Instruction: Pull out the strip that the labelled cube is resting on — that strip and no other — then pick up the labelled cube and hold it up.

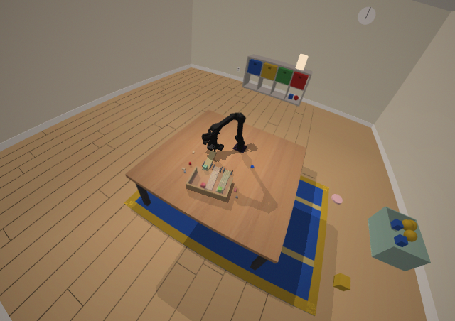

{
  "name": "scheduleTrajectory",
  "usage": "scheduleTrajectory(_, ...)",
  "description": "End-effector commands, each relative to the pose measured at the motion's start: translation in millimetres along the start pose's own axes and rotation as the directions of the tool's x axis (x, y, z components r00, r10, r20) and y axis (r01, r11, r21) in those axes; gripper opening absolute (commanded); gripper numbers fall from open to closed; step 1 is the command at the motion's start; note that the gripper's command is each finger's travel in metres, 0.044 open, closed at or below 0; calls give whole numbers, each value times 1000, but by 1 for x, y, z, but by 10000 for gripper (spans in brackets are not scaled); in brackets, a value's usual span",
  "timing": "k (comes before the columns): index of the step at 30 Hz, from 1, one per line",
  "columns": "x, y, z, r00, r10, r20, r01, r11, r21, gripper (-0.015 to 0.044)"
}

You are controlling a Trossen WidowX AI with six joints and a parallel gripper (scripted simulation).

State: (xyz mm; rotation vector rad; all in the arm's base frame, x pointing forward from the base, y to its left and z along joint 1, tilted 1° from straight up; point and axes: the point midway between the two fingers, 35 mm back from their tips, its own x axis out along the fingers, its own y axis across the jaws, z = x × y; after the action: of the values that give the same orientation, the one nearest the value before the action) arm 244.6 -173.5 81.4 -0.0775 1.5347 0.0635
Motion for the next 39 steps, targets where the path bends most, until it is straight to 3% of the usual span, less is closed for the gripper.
scheduleTrajectory(1, -3, 1, 14, 1000, -8, 5, 8, 999, 41, 210)
scheduleTrajectory(10, -4, 7, 50, 1000, -8, 8, 7, 999, 41, 440)
scheduleTrajectory(39, -18, 19, 161, 1000, -6, 18, 6, 999, 42, 440)
